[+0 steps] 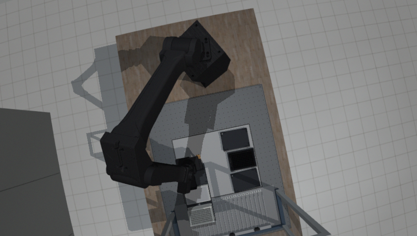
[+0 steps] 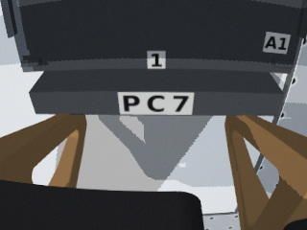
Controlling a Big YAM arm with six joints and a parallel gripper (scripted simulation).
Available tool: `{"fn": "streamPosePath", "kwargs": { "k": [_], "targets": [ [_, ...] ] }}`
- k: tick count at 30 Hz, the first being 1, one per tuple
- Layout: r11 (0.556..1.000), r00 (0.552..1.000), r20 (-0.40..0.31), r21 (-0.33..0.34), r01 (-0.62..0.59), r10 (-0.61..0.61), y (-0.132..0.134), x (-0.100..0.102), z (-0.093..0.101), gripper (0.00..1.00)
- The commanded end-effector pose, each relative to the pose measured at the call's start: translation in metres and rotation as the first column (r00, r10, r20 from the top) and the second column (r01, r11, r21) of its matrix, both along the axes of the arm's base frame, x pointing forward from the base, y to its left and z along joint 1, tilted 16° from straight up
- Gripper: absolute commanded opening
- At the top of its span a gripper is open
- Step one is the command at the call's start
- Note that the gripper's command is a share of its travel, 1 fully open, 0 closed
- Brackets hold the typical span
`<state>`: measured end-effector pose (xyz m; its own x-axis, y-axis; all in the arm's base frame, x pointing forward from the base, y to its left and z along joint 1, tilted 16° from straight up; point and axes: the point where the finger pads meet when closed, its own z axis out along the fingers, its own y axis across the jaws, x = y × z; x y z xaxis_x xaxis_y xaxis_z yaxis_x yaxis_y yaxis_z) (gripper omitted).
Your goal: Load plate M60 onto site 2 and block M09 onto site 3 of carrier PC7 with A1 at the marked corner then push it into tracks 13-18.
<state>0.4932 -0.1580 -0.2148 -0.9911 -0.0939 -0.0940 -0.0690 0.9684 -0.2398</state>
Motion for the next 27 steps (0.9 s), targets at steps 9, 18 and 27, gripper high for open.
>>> {"fn": "streamPosePath", "kwargs": {
  "k": [9,18,27],
  "targets": [
    [1.000,0.998,0.062,-0.010,-0.019,0.020,0.010,0.046,0.014,0.80],
    [1.000,0.998,0.064,-0.010,-0.022,0.022,0.011,0.054,0.012,0.80],
    [1.000,0.998,0.063,-0.010,-0.023,0.023,0.012,0.062,0.013,0.80]
  ]
}}
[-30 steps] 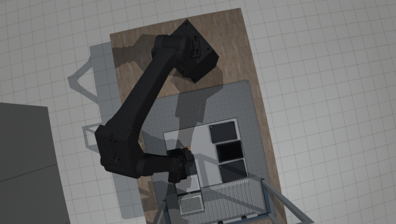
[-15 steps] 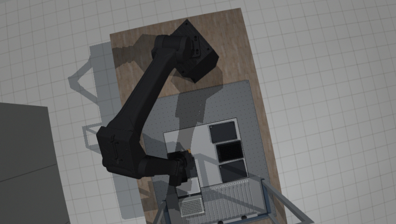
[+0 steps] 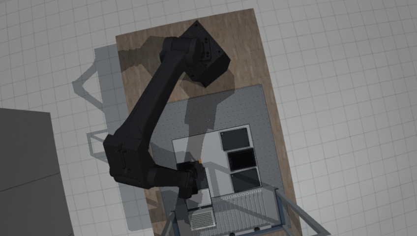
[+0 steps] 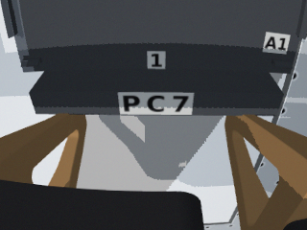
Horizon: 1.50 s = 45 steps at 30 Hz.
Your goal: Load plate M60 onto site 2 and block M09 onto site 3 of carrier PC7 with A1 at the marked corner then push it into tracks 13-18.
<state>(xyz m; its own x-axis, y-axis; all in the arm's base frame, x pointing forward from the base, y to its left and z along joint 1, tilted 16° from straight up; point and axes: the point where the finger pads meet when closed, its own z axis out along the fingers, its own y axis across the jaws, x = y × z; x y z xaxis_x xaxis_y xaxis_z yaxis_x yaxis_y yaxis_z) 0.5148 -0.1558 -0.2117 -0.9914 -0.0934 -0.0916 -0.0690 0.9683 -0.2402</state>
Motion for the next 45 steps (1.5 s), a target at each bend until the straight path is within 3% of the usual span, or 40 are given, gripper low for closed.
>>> {"fn": "streamPosePath", "kwargs": {
  "k": [1,45],
  "targets": [
    [1.000,0.997,0.069,-0.010,-0.024,0.024,0.010,0.042,0.010,0.80],
    [1.000,0.997,0.074,-0.011,-0.024,0.025,0.016,0.082,0.020,0.80]
  ]
}}
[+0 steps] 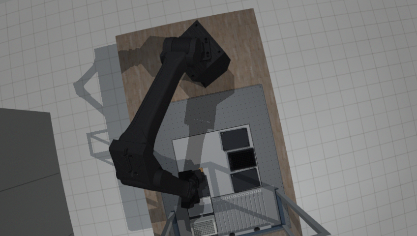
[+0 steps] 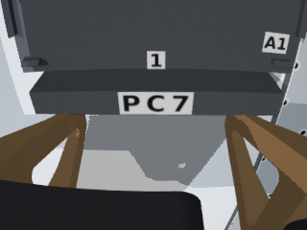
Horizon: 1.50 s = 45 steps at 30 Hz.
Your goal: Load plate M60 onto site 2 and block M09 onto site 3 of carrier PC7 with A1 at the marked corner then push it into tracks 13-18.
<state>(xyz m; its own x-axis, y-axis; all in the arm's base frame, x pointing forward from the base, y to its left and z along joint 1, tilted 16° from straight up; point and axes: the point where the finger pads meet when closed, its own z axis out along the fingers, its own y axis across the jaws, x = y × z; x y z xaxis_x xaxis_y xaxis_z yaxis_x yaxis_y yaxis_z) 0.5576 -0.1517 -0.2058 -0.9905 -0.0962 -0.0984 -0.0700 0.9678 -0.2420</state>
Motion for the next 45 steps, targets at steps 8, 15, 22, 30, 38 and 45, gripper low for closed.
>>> {"fn": "streamPosePath", "kwargs": {
  "k": [8,15,22,30,38,45],
  "targets": [
    [1.000,0.998,0.064,-0.008,-0.019,0.020,0.013,0.046,0.014,0.80],
    [1.000,0.998,0.065,-0.009,-0.020,0.020,0.014,0.051,0.015,0.80],
    [1.000,0.998,0.062,-0.008,-0.018,0.018,0.015,0.058,0.016,0.80],
    [1.000,0.997,0.077,-0.009,-0.019,0.020,0.016,0.069,0.018,0.80],
    [1.000,0.997,0.080,-0.008,-0.019,0.020,0.017,0.076,0.020,0.80],
    [1.000,0.997,0.080,-0.008,-0.021,0.021,0.018,0.083,0.021,0.80]
  ]
}}
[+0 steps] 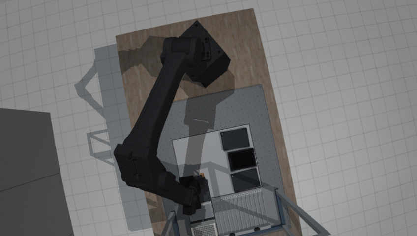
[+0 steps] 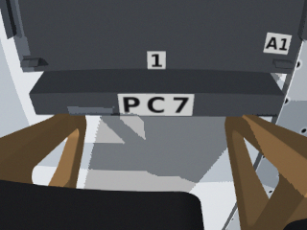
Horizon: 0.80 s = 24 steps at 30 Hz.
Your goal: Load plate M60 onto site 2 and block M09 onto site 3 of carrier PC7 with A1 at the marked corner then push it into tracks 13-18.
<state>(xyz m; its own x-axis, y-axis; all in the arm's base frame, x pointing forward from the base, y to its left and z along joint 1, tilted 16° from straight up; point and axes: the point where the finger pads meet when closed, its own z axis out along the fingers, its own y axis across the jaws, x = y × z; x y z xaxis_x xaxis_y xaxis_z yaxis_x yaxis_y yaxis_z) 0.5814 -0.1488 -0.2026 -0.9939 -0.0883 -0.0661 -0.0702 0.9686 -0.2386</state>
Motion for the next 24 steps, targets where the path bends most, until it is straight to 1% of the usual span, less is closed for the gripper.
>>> {"fn": "streamPosePath", "kwargs": {
  "k": [1,5,6,19,21,22,23,24],
  "targets": [
    [1.000,0.993,0.113,-0.010,-0.029,0.030,0.015,0.060,0.018,0.80],
    [0.999,0.993,0.112,-0.011,-0.033,0.034,0.015,0.062,0.019,0.80],
    [1.000,0.993,0.116,-0.017,-0.020,0.022,-0.009,0.015,0.024,0.80],
    [1.000,0.993,0.114,-0.018,-0.020,0.022,-0.011,-0.006,0.020,0.80],
    [1.000,0.993,0.114,-0.018,-0.020,0.022,-0.011,-0.006,0.020,0.80],
    [1.000,0.994,0.108,-0.016,-0.016,0.017,-0.011,-0.010,0.015,0.80],
    [1.000,0.993,0.114,-0.018,-0.019,0.021,-0.011,-0.010,0.019,0.80],
    [1.000,0.993,0.114,-0.018,-0.020,0.022,-0.011,-0.012,0.019,0.80]
  ]
}}
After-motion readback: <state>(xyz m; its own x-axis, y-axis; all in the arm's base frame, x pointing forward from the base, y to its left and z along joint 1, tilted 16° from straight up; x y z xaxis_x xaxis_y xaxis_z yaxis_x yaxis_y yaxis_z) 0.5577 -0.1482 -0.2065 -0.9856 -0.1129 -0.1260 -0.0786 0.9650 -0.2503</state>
